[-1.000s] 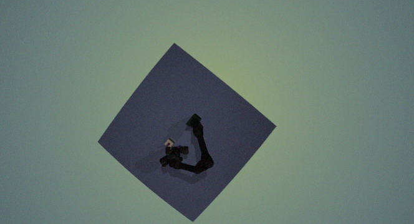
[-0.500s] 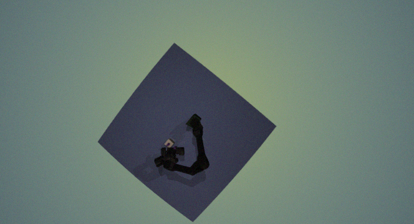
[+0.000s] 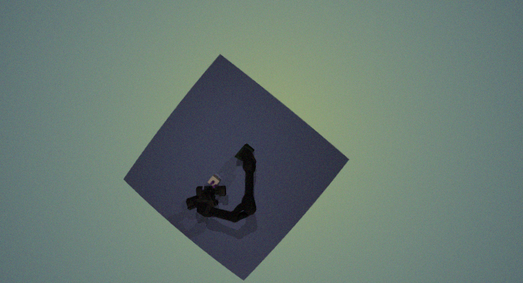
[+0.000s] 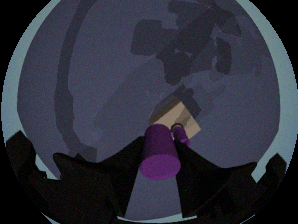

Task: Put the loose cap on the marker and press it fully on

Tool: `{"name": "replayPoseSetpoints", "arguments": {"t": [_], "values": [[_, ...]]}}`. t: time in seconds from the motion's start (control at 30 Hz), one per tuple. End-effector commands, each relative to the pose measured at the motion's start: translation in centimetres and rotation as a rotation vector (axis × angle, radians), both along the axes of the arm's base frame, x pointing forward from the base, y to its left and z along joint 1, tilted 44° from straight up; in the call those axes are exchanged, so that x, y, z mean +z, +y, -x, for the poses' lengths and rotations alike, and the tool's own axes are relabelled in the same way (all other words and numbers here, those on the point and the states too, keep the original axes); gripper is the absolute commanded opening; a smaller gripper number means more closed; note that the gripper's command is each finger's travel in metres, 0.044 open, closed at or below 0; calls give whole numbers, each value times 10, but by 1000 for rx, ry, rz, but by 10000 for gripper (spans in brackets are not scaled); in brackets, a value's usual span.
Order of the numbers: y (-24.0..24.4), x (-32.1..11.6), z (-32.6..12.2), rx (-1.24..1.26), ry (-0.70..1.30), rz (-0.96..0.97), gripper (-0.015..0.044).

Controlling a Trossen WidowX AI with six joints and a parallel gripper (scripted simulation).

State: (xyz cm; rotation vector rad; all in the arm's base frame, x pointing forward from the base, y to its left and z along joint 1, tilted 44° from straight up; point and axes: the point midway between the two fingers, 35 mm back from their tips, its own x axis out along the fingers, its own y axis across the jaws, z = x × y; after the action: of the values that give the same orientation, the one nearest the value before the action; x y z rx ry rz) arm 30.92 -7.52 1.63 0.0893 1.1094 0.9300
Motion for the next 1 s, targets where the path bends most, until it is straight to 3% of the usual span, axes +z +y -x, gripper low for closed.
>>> {"name": "replayPoseSetpoints", "arguments": {"t": [0.0,0.37,0.97], "values": [[-14,-4,-4,0,-2,4,0],[-41,-12,-7,4,-4,1,0],[-29,-26,-10,4,-5,1,0]]}}
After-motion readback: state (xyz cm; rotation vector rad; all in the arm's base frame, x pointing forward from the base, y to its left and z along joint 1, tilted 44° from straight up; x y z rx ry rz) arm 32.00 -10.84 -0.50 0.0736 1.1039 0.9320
